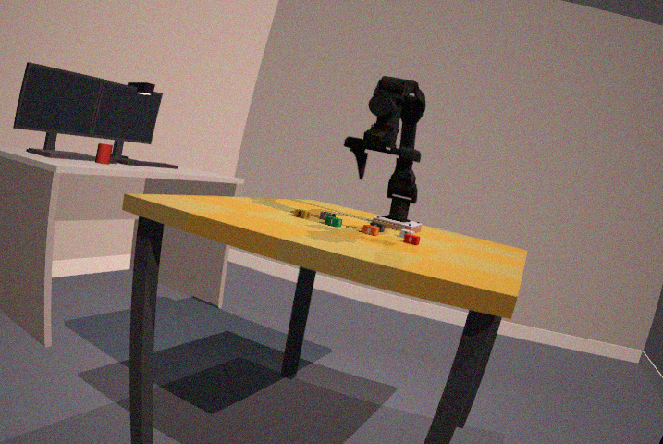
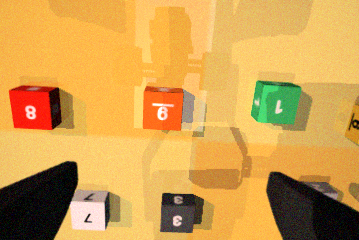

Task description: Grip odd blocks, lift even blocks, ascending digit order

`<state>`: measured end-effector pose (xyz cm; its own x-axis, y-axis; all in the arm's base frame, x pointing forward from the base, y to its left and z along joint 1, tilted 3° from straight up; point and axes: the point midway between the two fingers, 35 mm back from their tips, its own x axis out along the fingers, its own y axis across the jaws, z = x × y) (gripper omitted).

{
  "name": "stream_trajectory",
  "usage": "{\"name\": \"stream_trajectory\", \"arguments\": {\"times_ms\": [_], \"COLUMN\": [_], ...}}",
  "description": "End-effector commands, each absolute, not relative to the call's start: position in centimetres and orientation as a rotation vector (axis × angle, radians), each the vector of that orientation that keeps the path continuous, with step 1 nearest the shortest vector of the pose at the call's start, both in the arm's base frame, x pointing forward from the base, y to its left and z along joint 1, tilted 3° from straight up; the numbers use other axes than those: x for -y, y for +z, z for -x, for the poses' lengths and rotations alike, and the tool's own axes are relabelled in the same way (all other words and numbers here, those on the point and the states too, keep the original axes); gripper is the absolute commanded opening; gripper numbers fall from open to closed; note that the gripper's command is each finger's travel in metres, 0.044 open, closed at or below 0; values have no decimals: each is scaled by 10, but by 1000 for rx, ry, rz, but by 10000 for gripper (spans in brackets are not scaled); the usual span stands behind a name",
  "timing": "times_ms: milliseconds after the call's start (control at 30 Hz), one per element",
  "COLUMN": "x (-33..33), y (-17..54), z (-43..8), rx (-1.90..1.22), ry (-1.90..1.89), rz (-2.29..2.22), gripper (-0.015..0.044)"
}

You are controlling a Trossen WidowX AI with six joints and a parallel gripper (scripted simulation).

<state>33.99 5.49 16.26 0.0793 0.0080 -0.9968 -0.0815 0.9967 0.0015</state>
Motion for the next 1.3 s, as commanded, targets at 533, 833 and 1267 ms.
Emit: {"name": "stream_trajectory", "arguments": {"times_ms": [533,833,1267], "x": [26,26,29], "y": [164,164,164], "z": [-359,-359,-359], "rx": [-1486,-1486,-1487], "ry": [66,66,66], "rz": [68,68,68], "gripper": [400,400,400]}}
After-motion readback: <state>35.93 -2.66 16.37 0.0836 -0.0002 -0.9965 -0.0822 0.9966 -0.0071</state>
